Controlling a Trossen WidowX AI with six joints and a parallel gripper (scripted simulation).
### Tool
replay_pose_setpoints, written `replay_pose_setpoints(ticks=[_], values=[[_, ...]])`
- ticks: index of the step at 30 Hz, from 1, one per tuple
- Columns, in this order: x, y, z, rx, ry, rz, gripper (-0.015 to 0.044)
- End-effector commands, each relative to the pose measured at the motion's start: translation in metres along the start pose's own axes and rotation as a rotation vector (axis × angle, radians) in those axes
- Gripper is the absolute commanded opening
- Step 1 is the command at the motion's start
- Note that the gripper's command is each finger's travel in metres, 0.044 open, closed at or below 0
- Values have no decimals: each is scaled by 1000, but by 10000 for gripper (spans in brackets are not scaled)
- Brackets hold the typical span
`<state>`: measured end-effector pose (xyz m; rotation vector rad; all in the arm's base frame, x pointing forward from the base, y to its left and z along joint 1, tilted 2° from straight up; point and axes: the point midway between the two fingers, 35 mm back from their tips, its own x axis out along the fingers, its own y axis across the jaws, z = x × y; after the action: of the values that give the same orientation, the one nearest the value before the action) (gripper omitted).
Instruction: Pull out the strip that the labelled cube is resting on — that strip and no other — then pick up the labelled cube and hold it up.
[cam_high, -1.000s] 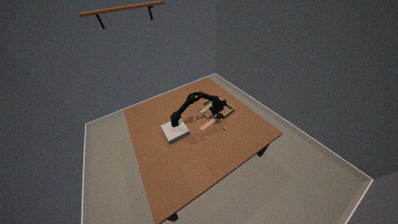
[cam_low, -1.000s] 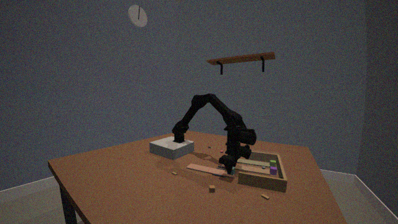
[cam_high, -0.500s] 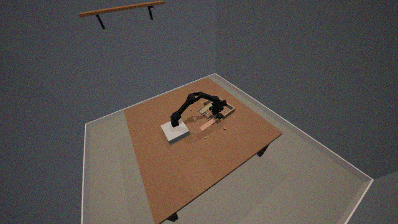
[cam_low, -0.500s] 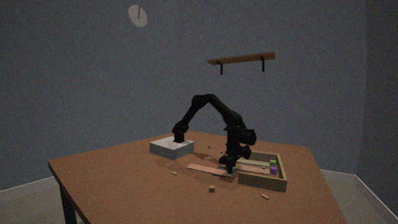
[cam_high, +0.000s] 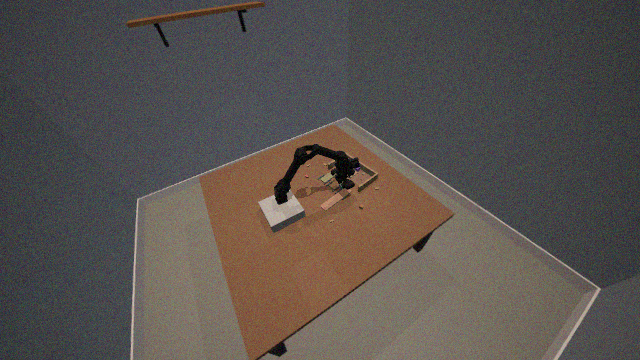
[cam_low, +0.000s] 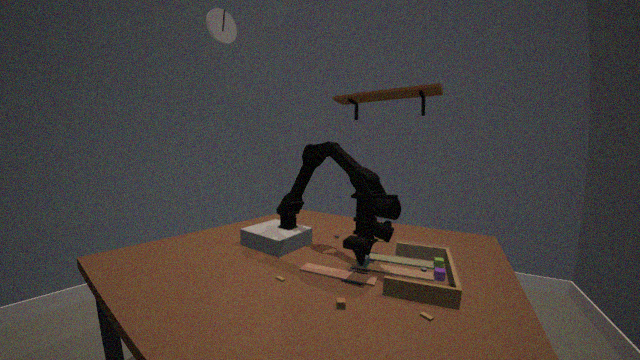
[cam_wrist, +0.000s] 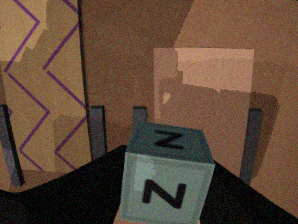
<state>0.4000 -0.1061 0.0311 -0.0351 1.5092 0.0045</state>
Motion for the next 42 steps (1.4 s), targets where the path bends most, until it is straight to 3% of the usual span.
replay_pose_setpoints(ticks=[1, 32, 42], values=[[-6, 4, -14, 7, 7, -2, 0], [-11, 31, -106, 7, 15, -1, 0], [-47, 31, -105, 7, 14, -1, 0]])
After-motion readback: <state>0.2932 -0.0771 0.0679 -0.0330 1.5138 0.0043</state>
